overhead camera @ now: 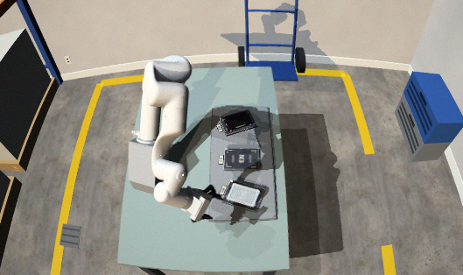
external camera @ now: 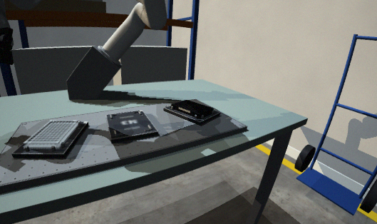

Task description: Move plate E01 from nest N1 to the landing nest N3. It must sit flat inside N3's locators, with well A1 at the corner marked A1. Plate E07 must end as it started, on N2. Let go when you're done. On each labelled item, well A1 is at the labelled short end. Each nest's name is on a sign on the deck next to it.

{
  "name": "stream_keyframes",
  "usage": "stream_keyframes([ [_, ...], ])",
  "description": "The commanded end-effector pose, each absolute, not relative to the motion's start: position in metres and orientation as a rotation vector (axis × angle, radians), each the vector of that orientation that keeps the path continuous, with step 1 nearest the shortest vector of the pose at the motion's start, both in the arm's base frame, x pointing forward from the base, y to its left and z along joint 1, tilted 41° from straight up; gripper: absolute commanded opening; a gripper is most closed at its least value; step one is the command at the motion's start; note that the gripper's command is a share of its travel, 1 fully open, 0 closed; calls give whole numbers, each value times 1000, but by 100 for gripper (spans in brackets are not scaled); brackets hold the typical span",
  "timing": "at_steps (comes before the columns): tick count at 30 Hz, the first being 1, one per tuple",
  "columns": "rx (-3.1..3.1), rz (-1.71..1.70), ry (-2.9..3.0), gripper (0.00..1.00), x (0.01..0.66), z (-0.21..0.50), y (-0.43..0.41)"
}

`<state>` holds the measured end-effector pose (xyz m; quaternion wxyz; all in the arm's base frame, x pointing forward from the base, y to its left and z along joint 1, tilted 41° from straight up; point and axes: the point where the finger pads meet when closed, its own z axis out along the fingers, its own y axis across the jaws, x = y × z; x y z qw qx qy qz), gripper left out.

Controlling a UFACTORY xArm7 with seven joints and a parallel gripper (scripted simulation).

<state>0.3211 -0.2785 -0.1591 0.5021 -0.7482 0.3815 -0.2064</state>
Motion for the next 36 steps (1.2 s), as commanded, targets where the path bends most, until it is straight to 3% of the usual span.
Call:
stream_keyframes([
  [1, -1811, -503, 922, 100, 321, -158, -281],
  [17, -1811, -503, 922, 100, 321, -158, -281],
  [36, -2137, -218, 685, 100, 375, -131, -232],
])
